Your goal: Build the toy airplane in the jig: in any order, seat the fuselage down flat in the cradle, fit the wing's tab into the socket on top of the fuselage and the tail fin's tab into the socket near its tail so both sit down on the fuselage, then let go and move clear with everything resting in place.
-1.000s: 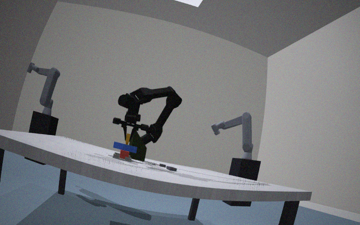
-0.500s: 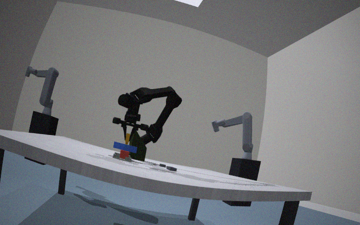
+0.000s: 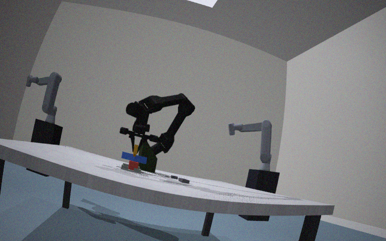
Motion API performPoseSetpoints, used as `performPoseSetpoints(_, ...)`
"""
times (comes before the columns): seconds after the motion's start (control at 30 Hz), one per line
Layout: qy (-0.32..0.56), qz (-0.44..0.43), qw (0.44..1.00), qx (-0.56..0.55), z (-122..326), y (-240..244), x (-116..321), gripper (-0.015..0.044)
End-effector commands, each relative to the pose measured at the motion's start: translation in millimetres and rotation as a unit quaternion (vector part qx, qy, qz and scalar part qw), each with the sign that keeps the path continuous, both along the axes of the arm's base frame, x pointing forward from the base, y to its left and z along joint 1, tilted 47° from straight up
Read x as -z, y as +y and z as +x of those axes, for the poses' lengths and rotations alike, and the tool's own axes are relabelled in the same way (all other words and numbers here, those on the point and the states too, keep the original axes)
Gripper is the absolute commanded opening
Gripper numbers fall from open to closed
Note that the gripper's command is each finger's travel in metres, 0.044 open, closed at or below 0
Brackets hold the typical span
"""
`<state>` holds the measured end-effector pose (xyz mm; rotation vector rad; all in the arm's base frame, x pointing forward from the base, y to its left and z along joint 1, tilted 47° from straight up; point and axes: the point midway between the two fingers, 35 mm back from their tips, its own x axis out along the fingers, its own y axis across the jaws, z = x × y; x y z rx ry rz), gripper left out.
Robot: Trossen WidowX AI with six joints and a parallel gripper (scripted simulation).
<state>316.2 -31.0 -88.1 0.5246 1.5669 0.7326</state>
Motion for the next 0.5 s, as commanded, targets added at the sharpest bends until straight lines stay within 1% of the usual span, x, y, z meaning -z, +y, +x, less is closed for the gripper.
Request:
performPoseSetpoints(0.0,0.004,0.003,1.0,0.001,-2.6,7.1,4.9,0.0066)
performPoseSetpoints(0.47,0.004,0.004,1.0,0.001,-6.2,22.3,19.3,0.0066)
